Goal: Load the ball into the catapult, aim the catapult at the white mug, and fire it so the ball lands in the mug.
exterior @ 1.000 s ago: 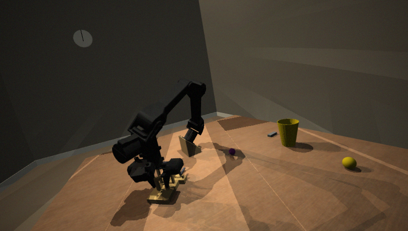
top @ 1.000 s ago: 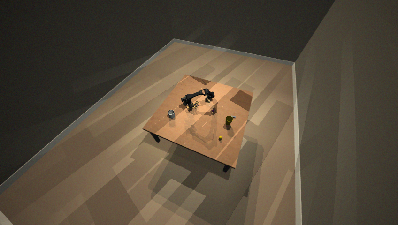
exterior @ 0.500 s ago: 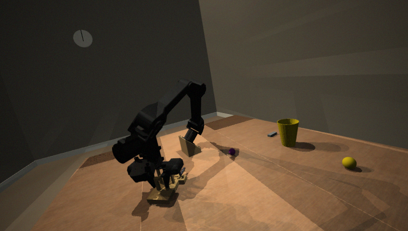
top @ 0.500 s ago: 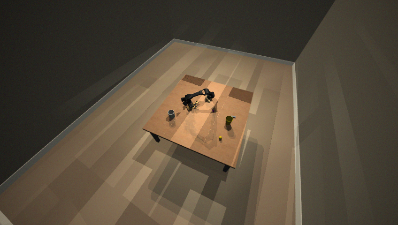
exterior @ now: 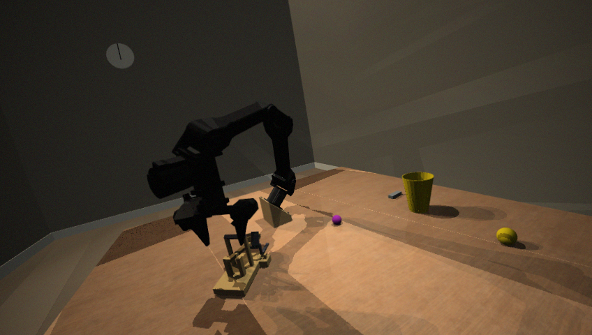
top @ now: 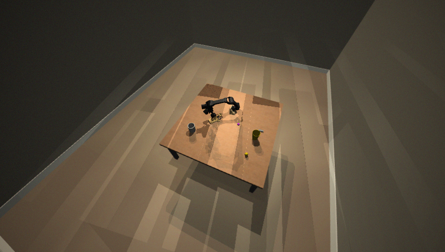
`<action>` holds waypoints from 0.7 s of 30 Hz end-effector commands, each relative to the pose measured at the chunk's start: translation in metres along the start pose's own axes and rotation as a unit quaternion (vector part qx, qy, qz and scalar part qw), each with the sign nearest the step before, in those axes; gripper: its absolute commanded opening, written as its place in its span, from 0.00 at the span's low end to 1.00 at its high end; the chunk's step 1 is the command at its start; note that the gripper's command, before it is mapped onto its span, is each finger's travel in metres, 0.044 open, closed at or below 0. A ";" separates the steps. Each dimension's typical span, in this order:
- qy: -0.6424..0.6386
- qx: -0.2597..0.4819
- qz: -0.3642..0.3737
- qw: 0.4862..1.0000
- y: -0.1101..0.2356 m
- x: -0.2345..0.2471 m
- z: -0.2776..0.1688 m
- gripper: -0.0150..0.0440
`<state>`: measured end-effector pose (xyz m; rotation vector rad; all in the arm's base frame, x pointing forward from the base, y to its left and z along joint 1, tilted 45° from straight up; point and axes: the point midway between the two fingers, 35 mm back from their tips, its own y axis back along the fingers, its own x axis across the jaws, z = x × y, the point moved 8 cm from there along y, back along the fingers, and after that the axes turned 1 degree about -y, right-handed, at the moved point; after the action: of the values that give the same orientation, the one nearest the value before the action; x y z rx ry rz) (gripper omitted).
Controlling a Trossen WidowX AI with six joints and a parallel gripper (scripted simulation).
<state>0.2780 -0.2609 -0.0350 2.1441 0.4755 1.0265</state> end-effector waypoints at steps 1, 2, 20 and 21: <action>0.003 -0.001 -0.003 1.000 0.025 0.001 -0.003 1.00; 0.000 -0.005 0.000 1.000 0.009 0.000 -0.001 1.00; 0.001 -0.002 0.000 1.000 -0.028 0.001 -0.005 1.00; 0.001 -0.002 0.000 1.000 -0.028 0.001 -0.005 1.00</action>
<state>0.2749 -0.2414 -0.0495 2.1407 0.4862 1.0326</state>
